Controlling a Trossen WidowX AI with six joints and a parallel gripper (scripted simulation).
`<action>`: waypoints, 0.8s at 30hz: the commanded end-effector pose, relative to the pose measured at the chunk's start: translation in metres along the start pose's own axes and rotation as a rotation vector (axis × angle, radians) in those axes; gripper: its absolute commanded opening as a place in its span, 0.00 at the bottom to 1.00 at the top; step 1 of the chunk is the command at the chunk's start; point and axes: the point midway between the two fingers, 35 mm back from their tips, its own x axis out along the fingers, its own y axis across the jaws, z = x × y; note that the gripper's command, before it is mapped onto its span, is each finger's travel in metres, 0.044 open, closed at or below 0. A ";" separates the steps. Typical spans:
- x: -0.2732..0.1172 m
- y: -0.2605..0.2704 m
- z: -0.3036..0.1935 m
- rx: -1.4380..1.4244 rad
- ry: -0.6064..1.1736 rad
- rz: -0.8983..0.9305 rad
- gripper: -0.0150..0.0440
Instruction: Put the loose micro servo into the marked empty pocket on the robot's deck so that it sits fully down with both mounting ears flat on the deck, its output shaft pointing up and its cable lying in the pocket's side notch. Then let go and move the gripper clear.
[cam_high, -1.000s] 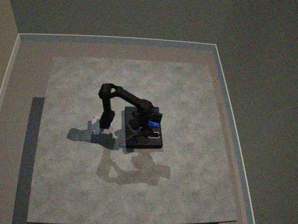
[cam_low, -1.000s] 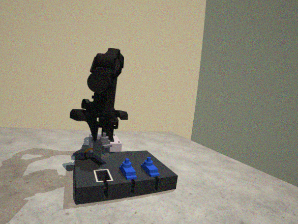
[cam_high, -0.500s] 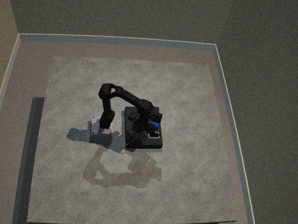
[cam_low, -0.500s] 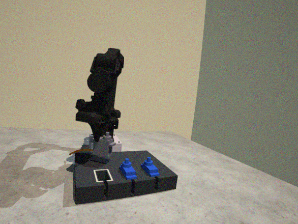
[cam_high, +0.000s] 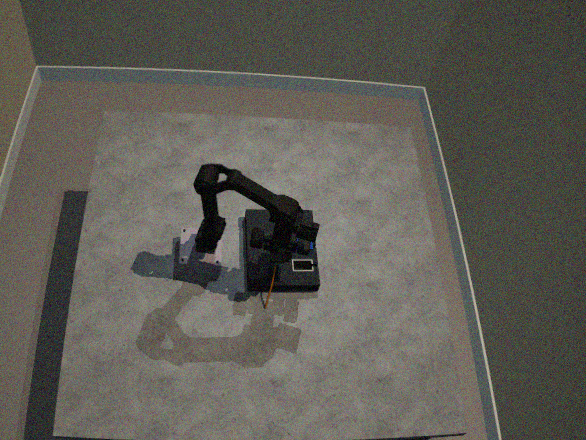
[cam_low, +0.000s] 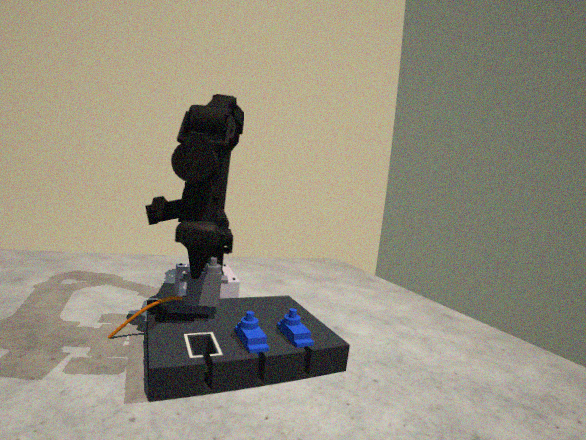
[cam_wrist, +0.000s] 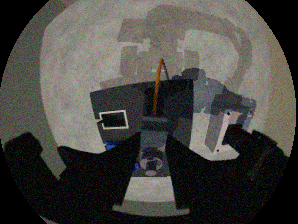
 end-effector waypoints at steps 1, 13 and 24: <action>0.000 0.000 -0.001 -0.154 0.005 0.002 0.25; 0.000 0.000 -0.001 -0.571 0.005 0.003 0.25; 0.000 0.000 -0.001 -0.952 0.004 0.004 0.25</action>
